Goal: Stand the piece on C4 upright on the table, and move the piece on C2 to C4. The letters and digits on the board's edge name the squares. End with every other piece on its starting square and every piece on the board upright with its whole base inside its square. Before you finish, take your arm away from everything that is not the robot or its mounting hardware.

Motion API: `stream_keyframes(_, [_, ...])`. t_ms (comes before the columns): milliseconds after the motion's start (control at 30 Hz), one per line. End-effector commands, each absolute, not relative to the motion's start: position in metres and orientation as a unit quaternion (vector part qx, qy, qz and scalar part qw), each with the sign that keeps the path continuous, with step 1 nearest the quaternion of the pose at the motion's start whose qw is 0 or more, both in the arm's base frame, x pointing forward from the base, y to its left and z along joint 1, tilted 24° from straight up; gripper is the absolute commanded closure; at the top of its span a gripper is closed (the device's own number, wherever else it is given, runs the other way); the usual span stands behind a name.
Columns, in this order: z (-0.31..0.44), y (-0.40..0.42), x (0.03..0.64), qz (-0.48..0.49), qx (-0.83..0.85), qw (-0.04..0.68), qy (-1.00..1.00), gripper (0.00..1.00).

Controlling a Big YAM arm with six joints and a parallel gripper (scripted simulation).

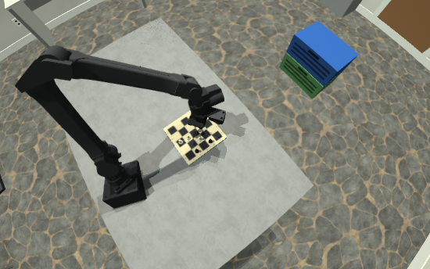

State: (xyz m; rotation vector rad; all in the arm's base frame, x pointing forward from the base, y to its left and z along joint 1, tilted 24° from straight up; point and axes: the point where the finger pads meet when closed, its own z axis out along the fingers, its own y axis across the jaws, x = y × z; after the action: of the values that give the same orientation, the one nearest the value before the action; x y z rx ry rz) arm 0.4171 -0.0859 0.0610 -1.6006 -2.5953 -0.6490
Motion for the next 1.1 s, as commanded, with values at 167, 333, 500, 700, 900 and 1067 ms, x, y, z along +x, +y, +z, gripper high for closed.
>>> stream_keyframes(167, [0.0617,-0.0843,0.4199,-0.207,-0.513,0.005,-0.833,0.67])
stream_keyframes(333, [0.0617,-0.0843,0.4199,-0.207,-0.513,0.005,-0.833,0.67])
stream_keyframes(500, [0.0617,-0.0843,0.4199,-0.207,-0.513,0.005,-0.833,0.67])
stream_keyframes(700, [0.0617,-0.0843,0.4199,-0.207,-0.513,0.005,-0.833,0.67])
stream_keyframes(900, [0.0712,-0.082,0.4207,-0.209,-0.51,-0.006,-0.834,0.67])
stream_keyframes(1067, [0.0715,-0.081,0.4181,-0.209,-0.511,-0.006,-0.833,0.67])
